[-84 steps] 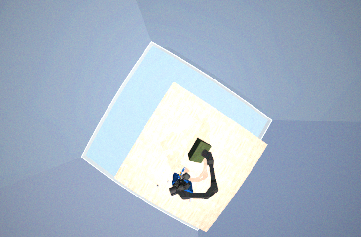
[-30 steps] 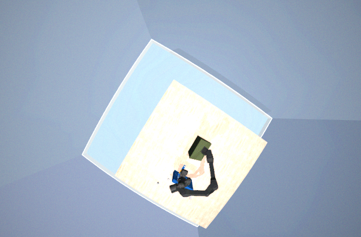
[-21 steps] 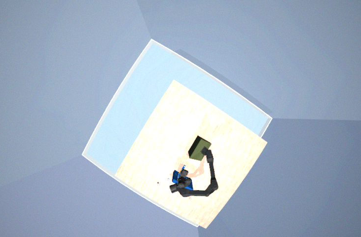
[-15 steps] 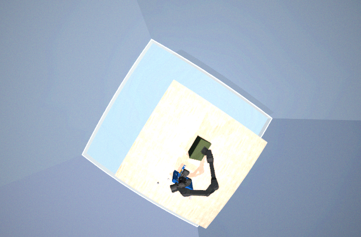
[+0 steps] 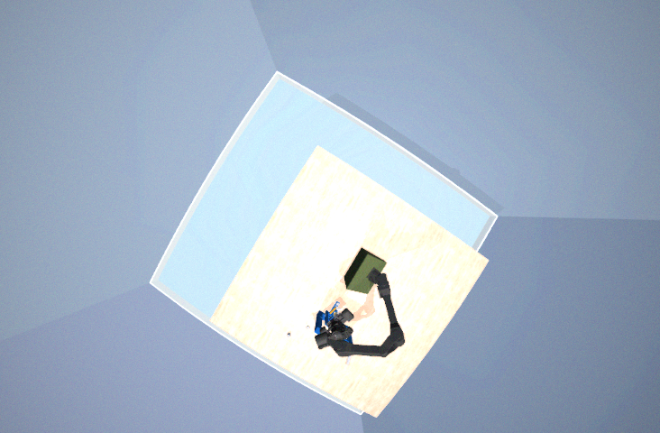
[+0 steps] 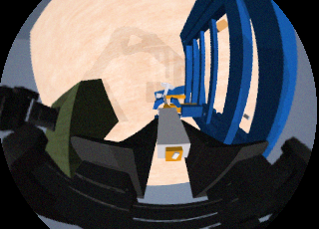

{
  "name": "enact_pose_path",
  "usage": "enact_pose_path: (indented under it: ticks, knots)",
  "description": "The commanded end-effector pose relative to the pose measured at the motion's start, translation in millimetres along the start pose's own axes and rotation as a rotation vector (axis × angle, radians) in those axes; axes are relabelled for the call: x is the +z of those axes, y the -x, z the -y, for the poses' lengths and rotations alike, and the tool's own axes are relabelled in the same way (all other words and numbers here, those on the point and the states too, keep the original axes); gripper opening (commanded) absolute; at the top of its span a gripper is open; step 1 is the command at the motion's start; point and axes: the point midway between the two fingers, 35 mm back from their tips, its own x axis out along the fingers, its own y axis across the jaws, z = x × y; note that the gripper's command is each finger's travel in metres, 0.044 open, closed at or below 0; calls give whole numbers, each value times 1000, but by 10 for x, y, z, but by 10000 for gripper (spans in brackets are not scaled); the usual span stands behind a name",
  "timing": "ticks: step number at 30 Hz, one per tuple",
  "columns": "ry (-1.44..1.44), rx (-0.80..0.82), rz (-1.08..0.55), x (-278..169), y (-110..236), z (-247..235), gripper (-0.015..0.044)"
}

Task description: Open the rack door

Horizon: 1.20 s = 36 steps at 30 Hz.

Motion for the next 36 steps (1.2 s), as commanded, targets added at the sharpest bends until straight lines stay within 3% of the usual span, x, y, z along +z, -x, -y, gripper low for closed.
enact_pose_path:
  ticks: [1,36]
  knots:
    - [-97,-3,4,30,-5,-71,13]
    - [-725,4,6,490,-10,-803,13]
